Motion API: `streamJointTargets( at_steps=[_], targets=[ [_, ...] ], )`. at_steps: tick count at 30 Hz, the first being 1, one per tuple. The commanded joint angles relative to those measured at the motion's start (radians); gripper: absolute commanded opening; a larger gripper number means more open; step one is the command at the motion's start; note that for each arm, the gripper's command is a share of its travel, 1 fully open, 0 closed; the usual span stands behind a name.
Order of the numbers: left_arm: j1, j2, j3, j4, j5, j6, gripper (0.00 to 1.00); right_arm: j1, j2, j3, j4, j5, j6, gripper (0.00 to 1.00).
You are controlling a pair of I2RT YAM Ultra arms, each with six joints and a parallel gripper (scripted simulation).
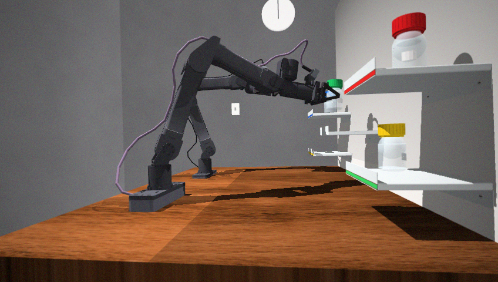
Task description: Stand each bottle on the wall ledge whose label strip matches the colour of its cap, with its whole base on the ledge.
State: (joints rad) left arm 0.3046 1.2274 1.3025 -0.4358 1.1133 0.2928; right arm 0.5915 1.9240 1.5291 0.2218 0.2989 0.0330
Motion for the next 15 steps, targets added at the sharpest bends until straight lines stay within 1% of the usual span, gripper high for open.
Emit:
streamJointTargets(
  at_steps=[1,4,7,15],
  targets=[
    [0.006,0.003,0.019,-0.02,0.014,0.005,0.89,0.03,-0.073,-0.012,0.008,-0.028,-0.001,0.51],
    [0.006,0.003,0.019,-0.02,0.014,0.005,0.89,0.036,-0.083,-0.021,0.003,-0.033,-0.001,0.51],
    [0.006,0.003,0.019,-0.02,0.014,0.005,0.89,0.045,-0.117,-0.065,0.025,-0.017,0.001,0.51],
    [0.006,0.003,0.019,-0.02,0.014,0.005,0.89,0.087,-0.243,-0.207,0.036,-0.042,0.008,0.51]
  ],
)
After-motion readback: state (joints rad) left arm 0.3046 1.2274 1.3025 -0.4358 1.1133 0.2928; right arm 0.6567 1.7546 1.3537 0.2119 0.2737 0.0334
